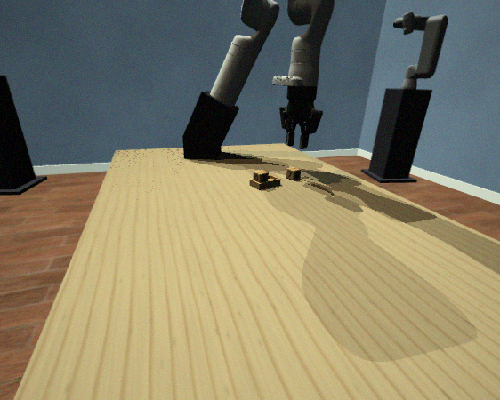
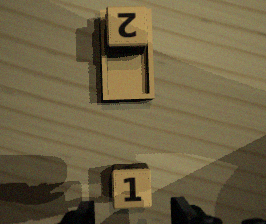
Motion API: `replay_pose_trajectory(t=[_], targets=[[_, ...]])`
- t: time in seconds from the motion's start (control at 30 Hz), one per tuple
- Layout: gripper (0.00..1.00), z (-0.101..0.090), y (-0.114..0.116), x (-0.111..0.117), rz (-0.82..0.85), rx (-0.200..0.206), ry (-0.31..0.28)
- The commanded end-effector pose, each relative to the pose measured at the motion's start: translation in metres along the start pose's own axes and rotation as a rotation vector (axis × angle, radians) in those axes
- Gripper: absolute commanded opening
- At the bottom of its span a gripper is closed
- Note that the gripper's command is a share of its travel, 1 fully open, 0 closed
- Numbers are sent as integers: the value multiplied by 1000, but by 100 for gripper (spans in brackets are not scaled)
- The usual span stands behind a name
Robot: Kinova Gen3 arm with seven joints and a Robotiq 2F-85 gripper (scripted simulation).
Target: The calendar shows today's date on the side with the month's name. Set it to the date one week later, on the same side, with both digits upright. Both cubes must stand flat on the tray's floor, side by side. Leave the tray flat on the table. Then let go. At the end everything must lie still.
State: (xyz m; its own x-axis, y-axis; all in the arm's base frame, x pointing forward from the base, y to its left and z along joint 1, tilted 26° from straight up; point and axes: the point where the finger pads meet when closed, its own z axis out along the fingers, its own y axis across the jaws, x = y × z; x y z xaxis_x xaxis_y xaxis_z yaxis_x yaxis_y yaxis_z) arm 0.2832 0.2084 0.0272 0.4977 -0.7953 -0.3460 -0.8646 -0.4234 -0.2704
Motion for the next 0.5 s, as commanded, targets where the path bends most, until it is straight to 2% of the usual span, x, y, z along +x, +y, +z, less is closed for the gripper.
replay_pose_trajectory(t=[0.0,0.47], targets=[[46,0,0,0,0,1,0],[46,6,0,0,0,1,1]])
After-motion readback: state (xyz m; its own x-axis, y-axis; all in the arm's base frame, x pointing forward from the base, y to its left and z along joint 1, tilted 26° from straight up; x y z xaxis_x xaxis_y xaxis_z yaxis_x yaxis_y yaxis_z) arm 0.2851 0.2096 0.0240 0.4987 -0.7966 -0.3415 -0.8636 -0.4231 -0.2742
